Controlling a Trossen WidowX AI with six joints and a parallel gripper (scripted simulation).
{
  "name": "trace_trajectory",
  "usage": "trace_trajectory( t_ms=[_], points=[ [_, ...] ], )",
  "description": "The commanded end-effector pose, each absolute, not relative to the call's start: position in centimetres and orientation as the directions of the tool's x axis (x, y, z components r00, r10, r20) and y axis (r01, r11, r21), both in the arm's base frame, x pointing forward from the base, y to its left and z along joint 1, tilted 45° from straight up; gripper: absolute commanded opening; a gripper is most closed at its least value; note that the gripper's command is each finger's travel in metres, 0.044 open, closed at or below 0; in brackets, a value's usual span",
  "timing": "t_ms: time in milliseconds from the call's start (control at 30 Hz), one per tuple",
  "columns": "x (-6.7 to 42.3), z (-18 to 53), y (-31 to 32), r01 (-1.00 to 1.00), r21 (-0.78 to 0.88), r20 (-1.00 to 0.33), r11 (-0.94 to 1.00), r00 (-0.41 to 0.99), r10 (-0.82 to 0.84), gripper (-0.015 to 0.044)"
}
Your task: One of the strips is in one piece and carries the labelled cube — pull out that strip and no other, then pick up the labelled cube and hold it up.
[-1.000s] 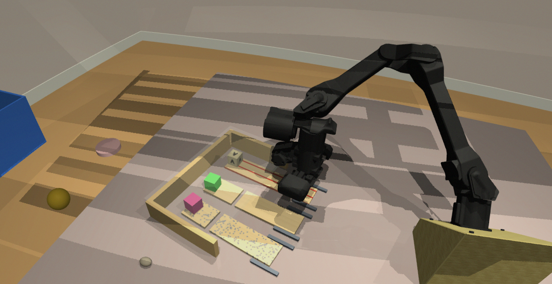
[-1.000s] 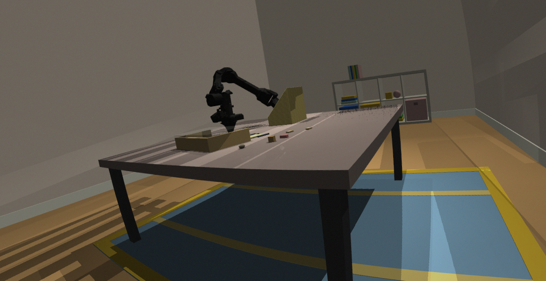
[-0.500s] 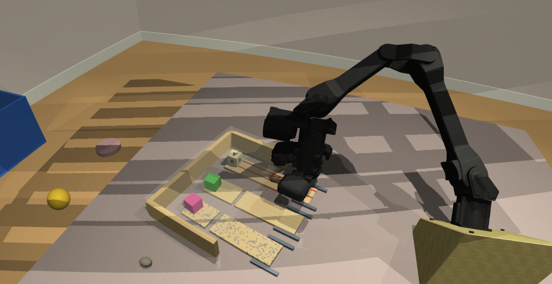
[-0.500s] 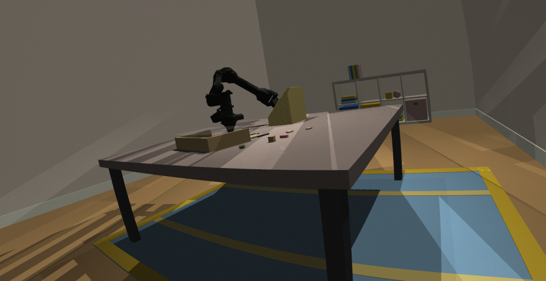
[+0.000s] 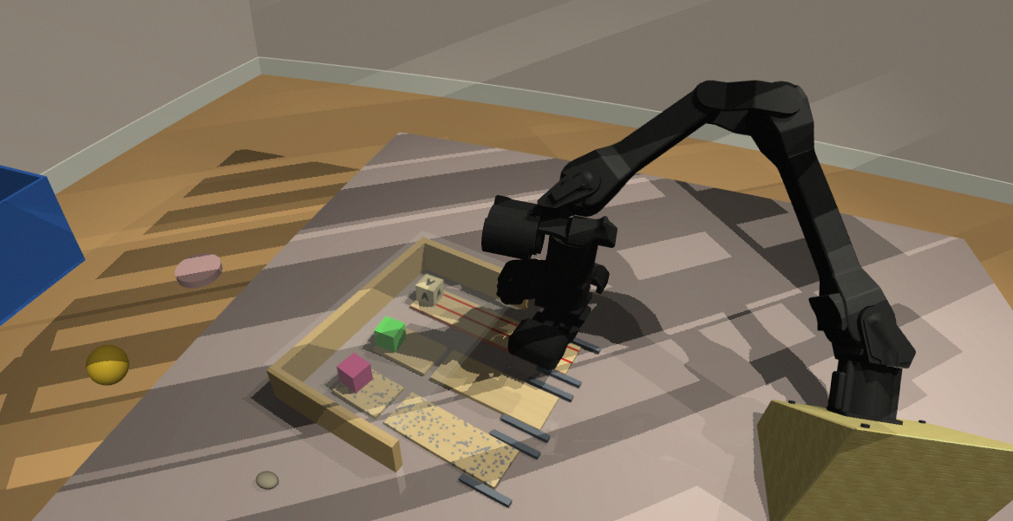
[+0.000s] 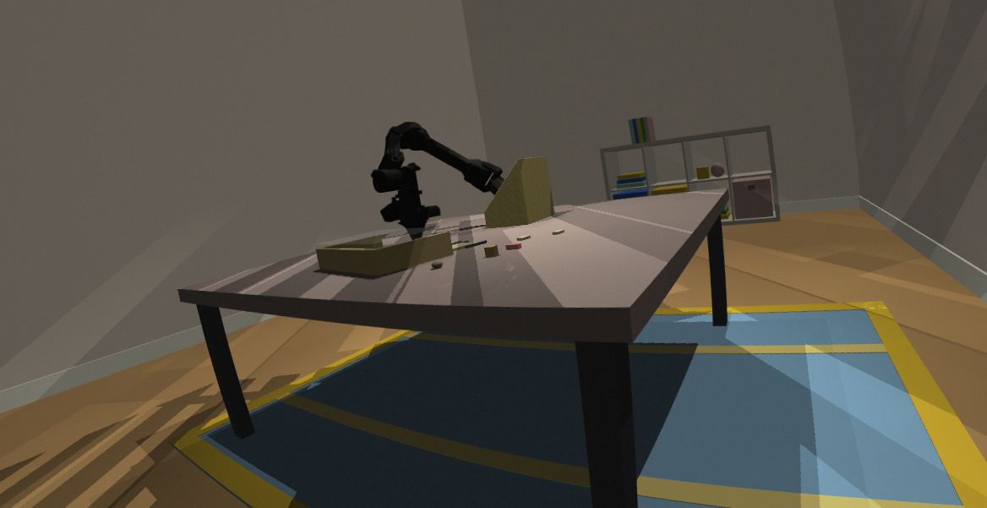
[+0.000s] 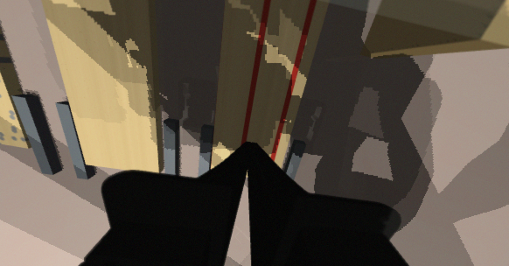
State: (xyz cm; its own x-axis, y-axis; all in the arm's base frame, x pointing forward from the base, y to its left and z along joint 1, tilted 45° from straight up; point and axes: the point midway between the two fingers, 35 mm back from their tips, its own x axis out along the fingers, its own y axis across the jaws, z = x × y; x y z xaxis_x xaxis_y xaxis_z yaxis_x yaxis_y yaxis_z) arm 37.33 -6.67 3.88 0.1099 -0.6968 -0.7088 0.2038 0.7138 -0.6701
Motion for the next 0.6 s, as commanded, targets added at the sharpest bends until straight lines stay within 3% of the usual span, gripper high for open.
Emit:
trace_trajectory(
  t_ms=[0,567],
  points=[
    [37.39,3.67,-6.92,0.205,-0.671,-0.709,0.713,0.105,-0.697,0.0000],
    [36.64,3.37,-6.86,0.204,-0.671,-0.709,0.713,0.105,-0.697,0.0000]
  ],
)
